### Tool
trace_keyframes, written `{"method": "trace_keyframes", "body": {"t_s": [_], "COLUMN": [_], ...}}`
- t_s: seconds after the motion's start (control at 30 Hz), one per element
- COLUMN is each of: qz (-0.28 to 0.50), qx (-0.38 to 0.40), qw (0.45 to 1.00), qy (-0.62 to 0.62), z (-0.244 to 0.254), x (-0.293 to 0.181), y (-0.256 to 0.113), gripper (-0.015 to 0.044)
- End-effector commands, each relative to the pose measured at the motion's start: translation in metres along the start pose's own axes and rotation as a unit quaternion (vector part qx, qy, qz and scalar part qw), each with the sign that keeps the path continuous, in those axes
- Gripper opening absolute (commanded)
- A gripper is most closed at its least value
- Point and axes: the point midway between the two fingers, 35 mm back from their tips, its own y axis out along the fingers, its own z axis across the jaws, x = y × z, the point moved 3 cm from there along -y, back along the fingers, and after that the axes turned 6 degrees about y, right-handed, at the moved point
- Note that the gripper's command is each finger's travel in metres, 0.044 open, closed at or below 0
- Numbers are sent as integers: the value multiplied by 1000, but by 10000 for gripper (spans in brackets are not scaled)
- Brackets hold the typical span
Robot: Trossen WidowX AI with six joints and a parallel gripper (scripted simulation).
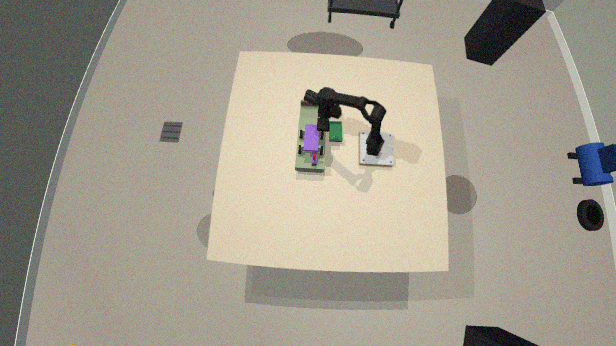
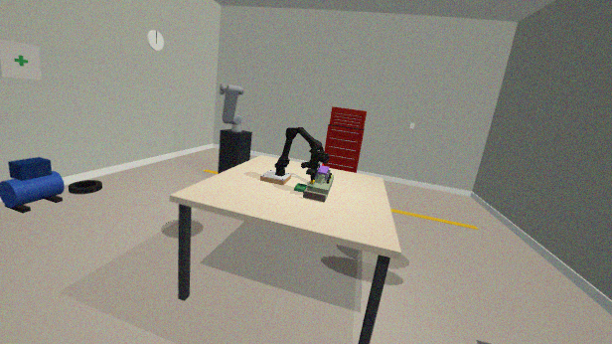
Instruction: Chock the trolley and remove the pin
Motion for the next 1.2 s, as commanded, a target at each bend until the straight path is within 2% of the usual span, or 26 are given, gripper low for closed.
{"method": "trace_keyframes", "body": {"t_s": [0.0,0.1,0.33,0.5,1.0,1.13,1.17], "qz": [0,0,0,0,-1,-1,1], "qx": [0,0,0,-1,-3,-1,-1], "qw": [1000,1000,1000,1000,1000,1000,1000], "qy": [0,0,0,0,1,4,2], "z": [0,0,0,0,1,1,1], "x": [0,0,0,0,0,0,-1], "y": [0,0,0,-5,-58,-52,-52], "gripper": [0,0,184,190,190,295,269]}}
